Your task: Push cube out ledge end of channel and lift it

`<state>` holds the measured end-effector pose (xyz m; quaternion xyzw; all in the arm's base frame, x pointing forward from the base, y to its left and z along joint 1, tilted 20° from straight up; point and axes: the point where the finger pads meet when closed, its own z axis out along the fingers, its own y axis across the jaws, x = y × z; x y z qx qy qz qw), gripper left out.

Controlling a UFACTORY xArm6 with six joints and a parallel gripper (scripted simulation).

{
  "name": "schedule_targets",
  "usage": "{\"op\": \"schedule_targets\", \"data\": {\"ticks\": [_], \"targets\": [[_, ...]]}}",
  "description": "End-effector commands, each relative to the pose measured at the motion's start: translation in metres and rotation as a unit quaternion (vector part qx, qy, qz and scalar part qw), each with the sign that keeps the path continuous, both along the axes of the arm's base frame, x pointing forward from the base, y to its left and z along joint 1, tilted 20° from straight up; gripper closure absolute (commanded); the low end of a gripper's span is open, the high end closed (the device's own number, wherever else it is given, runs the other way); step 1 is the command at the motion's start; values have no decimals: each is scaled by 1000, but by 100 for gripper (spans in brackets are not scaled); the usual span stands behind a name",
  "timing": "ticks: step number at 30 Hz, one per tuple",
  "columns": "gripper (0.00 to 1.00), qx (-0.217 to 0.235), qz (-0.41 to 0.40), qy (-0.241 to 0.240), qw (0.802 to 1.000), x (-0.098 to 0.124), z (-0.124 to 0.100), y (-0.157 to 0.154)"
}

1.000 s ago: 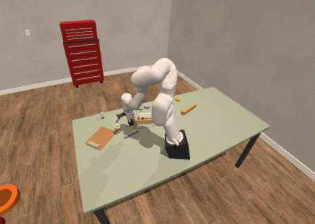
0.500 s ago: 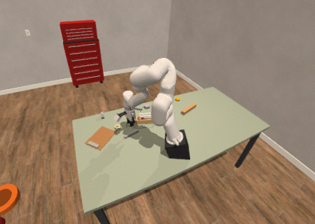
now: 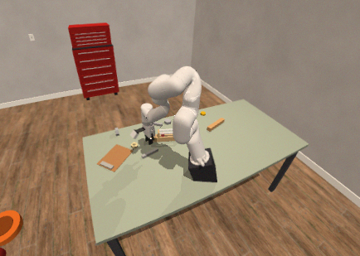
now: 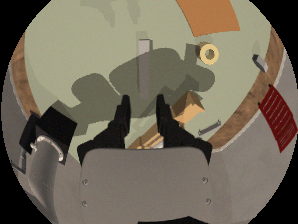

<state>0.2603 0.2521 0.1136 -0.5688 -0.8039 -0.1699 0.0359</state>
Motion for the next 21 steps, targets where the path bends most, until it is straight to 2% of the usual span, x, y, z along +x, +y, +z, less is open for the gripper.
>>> {"op": "schedule_targets", "data": {"ticks": [1,5,10,12,21], "targets": [[62,1,0,-1,1000,1,1,1],[62,1,0,-1,1000,1,-1,1],[62,1,0,-1,1000,4,-18,7],[62,1,0,-1,1000,4,-18,7],[62,1,0,-1,1000,11,-60,20]]}}
